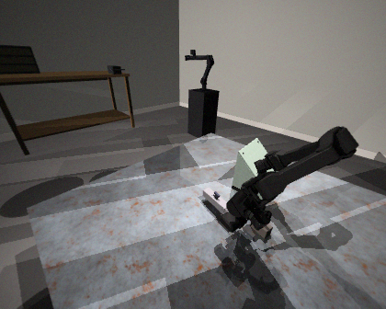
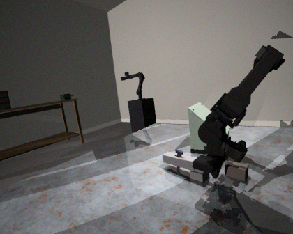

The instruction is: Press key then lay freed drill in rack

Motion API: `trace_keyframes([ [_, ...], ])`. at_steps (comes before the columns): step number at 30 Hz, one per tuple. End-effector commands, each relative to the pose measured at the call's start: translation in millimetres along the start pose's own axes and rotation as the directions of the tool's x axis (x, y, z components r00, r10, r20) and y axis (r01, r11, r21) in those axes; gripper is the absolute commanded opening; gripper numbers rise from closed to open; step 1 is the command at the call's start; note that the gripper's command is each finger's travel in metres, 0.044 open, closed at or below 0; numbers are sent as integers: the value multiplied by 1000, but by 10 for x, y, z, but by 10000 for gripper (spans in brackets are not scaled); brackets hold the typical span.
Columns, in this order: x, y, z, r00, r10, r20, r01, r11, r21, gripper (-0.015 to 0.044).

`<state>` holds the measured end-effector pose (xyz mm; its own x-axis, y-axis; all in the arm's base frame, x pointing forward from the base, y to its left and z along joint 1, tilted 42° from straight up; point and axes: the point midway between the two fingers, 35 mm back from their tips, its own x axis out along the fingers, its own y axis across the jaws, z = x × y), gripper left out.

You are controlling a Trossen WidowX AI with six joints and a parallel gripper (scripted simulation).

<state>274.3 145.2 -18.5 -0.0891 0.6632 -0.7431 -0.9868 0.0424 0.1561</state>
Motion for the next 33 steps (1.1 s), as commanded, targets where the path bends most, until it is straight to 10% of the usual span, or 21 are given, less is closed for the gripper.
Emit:
trace_keyframes([
  [1, -11, 1, 72, 1000, -1, 5, 1, 1000, 0, 0],
  [22, -38, -5, 372, 1000, -1, 6, 1, 1000, -1, 0],
  [33, -20, 2, 300, 1000, 3, 3, -3, 1000, 0, 289],
])
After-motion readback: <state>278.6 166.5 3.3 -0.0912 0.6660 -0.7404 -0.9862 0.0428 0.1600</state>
